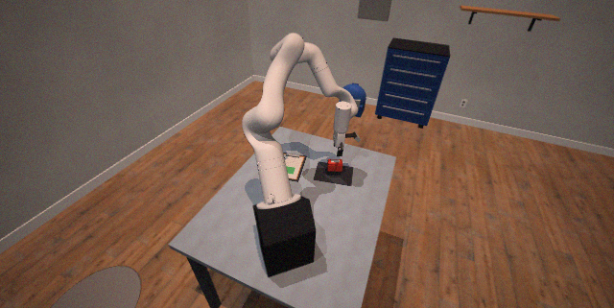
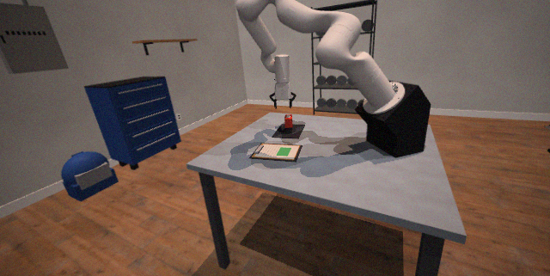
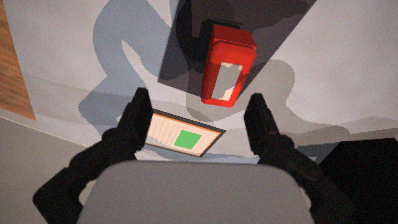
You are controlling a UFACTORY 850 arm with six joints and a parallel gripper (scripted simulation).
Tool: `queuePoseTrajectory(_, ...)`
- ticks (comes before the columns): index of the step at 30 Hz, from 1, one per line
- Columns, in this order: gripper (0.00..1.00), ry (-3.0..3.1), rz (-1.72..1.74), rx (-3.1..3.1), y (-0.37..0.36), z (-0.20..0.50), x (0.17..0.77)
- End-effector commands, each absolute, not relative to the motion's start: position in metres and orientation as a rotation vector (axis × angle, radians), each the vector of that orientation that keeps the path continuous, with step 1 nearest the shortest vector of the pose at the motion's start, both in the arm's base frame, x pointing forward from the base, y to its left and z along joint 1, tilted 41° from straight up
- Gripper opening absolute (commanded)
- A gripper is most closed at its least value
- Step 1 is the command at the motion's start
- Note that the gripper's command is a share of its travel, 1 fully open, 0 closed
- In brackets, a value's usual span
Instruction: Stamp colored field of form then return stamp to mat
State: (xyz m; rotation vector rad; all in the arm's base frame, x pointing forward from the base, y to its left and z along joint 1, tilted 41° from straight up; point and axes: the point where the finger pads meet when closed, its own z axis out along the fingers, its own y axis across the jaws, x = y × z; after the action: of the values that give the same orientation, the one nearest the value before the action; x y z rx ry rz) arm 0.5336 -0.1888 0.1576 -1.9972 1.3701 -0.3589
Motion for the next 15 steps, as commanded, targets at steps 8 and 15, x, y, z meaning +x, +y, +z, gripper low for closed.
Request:
queuePoseTrajectory(8, 1.0, 1.494, -0.284, -1.944, -0.1832, 0.1445, 0.5022)
queuePoseTrajectory(15, 1.0, 1.494, -0.284, -1.944, -0.1832, 0.1445, 0.5022)
